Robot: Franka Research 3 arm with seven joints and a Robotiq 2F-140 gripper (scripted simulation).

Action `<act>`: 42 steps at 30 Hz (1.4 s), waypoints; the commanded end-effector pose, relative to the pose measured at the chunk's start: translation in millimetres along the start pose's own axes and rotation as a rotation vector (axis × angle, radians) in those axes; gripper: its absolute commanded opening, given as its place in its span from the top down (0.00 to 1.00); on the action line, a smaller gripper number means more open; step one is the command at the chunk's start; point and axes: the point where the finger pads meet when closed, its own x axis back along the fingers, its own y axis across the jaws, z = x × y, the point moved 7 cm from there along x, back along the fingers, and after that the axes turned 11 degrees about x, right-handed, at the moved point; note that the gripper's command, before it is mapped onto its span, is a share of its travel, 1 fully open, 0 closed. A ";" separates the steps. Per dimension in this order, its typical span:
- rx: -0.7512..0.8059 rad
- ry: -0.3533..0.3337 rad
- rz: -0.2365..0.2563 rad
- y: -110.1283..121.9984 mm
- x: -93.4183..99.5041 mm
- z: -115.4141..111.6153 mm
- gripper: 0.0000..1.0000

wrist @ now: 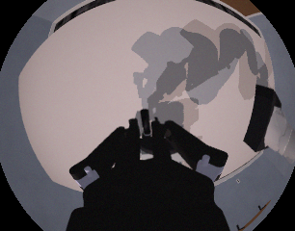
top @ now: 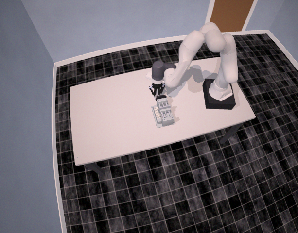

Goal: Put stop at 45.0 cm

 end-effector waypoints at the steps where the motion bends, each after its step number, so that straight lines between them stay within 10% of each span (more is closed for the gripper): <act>1: -0.001 0.000 -0.001 0.9 -2.5 -0.5 0.96; 42: -0.001 0.000 -0.001 9.9 -10.7 -2.3 0.96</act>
